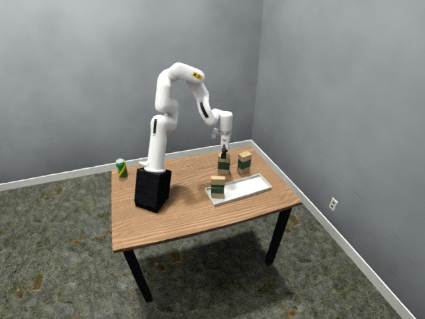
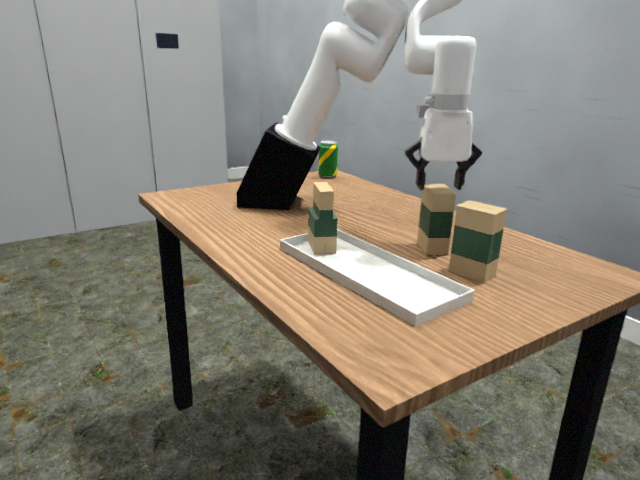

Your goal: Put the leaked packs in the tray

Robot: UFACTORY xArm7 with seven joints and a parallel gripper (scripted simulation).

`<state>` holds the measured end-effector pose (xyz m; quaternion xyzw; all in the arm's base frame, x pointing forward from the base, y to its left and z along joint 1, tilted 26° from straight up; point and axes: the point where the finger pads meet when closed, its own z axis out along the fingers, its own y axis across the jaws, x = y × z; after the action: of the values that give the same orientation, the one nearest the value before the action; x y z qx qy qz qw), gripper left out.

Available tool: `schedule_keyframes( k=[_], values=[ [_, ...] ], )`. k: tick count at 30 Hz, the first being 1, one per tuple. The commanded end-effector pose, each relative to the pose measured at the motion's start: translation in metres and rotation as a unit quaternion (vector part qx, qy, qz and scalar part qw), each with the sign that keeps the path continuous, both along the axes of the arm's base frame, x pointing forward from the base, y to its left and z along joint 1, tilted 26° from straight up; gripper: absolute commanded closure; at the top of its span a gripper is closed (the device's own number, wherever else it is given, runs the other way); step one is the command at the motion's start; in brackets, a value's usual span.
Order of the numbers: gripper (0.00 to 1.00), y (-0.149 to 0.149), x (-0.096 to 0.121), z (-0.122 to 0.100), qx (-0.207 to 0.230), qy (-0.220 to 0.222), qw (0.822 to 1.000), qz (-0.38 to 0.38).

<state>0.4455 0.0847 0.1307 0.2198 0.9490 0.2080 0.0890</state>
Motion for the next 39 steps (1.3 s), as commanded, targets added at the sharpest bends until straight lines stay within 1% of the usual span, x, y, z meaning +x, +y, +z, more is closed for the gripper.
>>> schedule_keyframes(
  k=[1, 11, 18, 37, 38, 39],
  values=[
    [0.15, 0.003, 0.004, -0.008, 0.0, -0.001, 1.0, -0.001],
    [0.15, 0.011, 0.01, -0.028, 0.0, -0.001, 1.0, -0.001],
    [0.15, 0.013, 0.011, -0.035, 0.0, -0.001, 1.0, -0.001],
    [0.15, 0.014, 0.012, -0.037, 0.0, -0.001, 1.0, -0.001],
    [0.75, 0.014, 0.012, -0.037, 0.0, -0.001, 1.0, -0.001],
    [0.75, 0.014, 0.012, -0.037, 0.0, -0.001, 1.0, -0.001]
  ],
)
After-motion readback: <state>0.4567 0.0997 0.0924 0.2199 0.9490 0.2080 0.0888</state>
